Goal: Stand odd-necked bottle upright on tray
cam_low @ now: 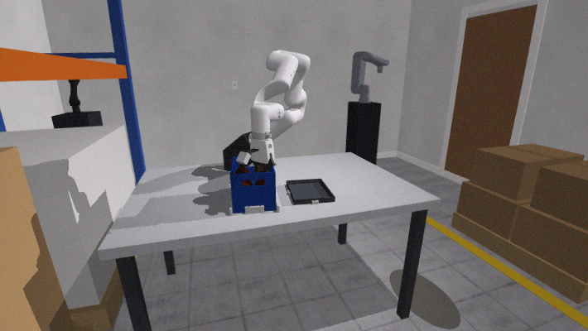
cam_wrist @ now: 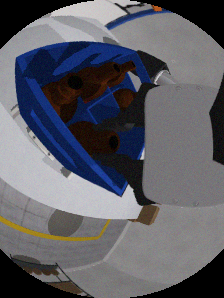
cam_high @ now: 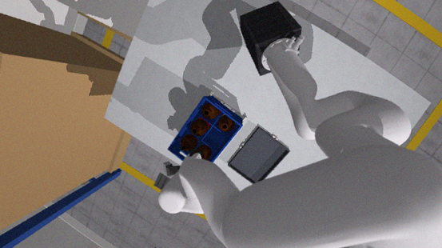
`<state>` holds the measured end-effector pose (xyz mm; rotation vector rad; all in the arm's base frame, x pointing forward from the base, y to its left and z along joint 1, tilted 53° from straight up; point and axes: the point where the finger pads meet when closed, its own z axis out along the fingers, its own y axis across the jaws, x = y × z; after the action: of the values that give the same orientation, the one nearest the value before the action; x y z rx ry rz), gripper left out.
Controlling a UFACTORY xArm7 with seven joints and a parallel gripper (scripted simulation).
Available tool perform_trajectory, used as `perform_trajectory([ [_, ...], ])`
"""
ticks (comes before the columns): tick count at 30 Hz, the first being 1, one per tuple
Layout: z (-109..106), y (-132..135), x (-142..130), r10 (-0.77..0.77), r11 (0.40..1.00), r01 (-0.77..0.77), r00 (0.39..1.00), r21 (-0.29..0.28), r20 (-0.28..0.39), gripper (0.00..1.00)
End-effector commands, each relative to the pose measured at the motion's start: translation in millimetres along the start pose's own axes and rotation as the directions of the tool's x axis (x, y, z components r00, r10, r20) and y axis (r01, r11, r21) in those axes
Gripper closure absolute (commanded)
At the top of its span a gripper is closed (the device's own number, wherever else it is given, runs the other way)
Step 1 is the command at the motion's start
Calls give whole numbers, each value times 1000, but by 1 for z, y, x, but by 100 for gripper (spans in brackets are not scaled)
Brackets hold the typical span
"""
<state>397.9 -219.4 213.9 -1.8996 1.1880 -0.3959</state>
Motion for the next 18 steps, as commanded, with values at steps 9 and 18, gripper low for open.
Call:
perform_trajectory([
  [9,-1,0,1,1,1000,-1,1000,1,-4,100],
  [18,-1,0,1,1,1000,-1,1000,1,-4,35],
])
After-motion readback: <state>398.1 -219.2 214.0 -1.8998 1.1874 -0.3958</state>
